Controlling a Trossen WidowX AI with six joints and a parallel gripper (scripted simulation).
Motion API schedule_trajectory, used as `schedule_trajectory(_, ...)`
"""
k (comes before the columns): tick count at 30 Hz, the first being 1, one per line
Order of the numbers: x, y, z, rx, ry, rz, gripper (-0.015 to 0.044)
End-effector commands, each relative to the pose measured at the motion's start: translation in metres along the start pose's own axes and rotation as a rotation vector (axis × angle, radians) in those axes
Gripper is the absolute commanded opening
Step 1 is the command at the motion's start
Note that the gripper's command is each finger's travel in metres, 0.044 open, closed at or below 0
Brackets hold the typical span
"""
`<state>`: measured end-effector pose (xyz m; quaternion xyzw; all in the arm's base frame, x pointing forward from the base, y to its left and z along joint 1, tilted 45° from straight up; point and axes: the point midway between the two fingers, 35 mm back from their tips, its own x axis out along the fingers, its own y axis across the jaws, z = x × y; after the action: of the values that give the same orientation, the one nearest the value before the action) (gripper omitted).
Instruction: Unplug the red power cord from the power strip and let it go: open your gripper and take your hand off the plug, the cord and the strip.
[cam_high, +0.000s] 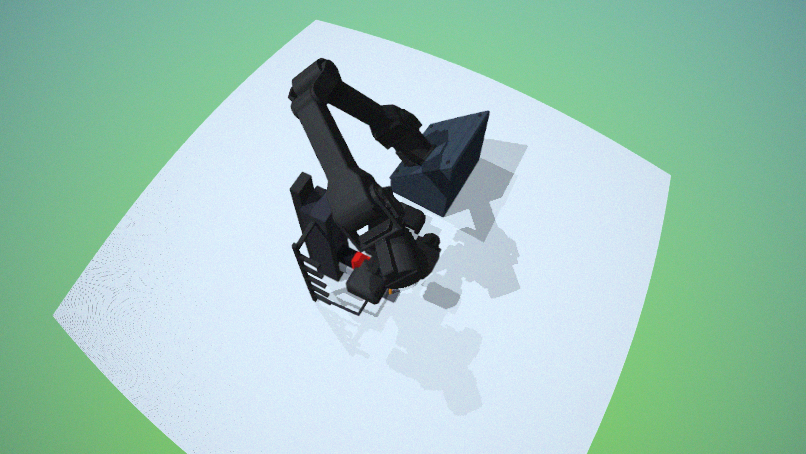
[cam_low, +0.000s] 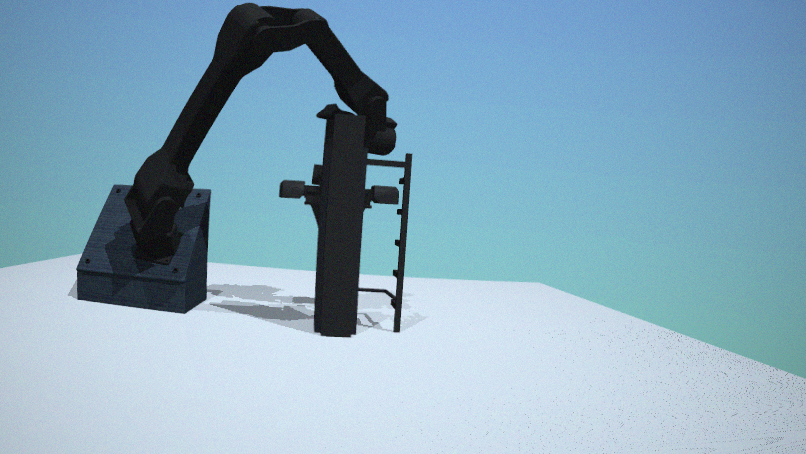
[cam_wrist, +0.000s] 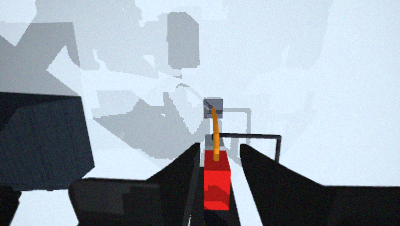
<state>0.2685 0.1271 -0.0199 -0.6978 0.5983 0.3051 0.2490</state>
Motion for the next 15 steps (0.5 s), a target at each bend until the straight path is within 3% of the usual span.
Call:
schedule_trajectory(1, 0.002, 0.0, -0.009, -0.004, 0.008, 0.005, 0.016)
schedule_trajectory(15, 0.002, 0.001, -0.032, -0.004, 0.01, 0.005, 0.016)
